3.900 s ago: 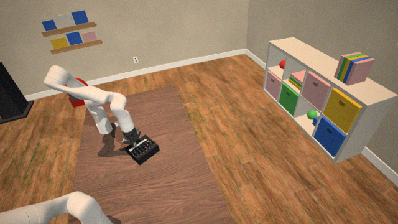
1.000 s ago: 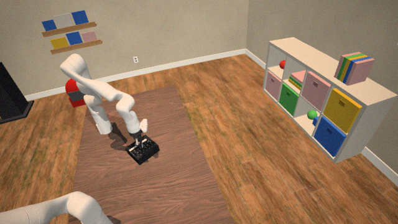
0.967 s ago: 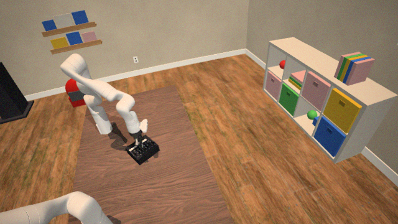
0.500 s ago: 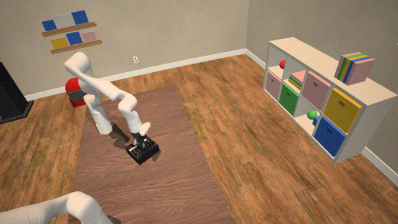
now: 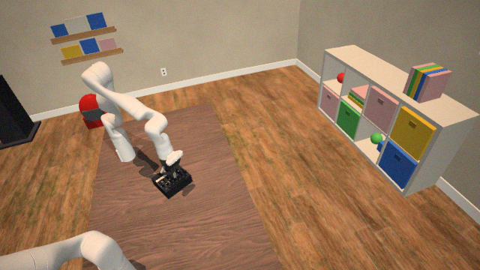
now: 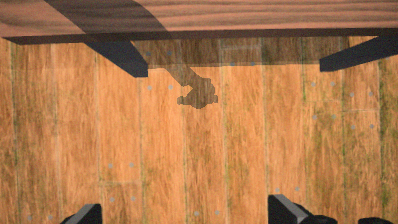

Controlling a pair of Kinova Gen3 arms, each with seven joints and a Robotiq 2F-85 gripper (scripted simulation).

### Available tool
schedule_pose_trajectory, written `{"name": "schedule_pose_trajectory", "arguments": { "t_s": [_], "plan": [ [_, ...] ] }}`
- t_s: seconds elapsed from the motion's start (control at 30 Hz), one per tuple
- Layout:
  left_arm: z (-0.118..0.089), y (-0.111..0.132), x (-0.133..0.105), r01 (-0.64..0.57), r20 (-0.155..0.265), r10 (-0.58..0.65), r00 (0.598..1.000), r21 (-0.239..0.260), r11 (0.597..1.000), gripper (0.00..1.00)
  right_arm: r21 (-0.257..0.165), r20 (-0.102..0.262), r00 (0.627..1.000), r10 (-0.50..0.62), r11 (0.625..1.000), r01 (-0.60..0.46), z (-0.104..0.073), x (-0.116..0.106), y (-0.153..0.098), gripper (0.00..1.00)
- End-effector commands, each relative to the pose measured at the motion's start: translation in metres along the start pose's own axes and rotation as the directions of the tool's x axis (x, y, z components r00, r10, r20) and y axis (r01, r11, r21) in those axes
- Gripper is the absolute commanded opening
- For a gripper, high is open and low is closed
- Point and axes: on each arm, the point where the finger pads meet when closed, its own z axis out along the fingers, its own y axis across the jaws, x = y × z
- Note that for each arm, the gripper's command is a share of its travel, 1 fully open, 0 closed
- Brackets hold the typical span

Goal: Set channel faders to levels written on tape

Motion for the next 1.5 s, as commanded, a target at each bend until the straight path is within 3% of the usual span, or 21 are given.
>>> {"name": "schedule_pose_trajectory", "arguments": {
  "t_s": [0.0,0.53,1.47],
  "plan": [
    [-0.0007,-0.0032,0.0019,-0.044,-0.002,0.044,0.999,-0.002,0.999,0.099,0.0,0.002,1.0,0.0,1.0,0.0,-0.0007,-0.0003,0.0001,1.0],
    [-0.0005,-0.0045,0.0039,-0.16,-0.003,0.16,0.987,-0.002,0.987,0.099,0.0,0.002,1.0,0.0,1.0,0.0,-0.0007,-0.0003,0.0001,1.0],
    [-0.0005,-0.0046,0.0041,-0.171,-0.003,0.171,0.985,-0.002,0.985,0.099,0.0,0.002,1.0,0.0,1.0,0.0,-0.0007,-0.0003,0.0001,1.0]
  ]
}}
